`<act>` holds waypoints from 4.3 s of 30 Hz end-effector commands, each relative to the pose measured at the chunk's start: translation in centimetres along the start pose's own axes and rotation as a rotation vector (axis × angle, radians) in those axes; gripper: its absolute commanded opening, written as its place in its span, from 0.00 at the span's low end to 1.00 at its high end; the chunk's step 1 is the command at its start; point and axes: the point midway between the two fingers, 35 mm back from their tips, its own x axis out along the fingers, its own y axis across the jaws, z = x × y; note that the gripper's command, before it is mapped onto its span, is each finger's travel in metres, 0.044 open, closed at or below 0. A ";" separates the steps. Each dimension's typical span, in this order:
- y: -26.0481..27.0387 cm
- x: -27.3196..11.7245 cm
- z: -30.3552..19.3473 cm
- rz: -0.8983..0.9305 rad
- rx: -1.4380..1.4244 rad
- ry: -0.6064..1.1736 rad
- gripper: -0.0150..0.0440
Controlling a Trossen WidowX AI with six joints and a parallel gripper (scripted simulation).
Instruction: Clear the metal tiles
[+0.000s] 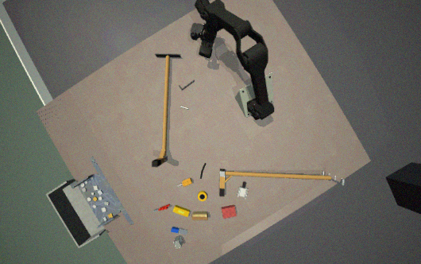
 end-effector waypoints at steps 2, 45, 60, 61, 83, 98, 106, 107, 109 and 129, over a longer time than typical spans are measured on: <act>-0.8 0.0 -0.3 -0.004 -0.005 0.001 0.25; -0.9 -9.9 1.9 -0.008 0.001 -0.001 0.39; 4.9 -12.5 7.1 -0.091 -0.010 -0.046 1.00; 5.2 -12.6 7.4 -0.095 -0.010 -0.049 1.00; 16.3 -14.7 13.5 -0.230 -0.030 -0.119 1.00; 26.2 -15.9 16.6 -0.242 -0.047 -0.229 1.00; 32.2 -16.3 17.4 -0.222 -0.060 -0.290 1.00; 33.0 -16.4 17.4 -0.219 -0.062 -0.297 1.00; 34.5 -16.4 17.5 -0.211 -0.066 -0.311 1.00; 50.1 -16.6 15.5 -0.083 -0.113 -0.419 1.00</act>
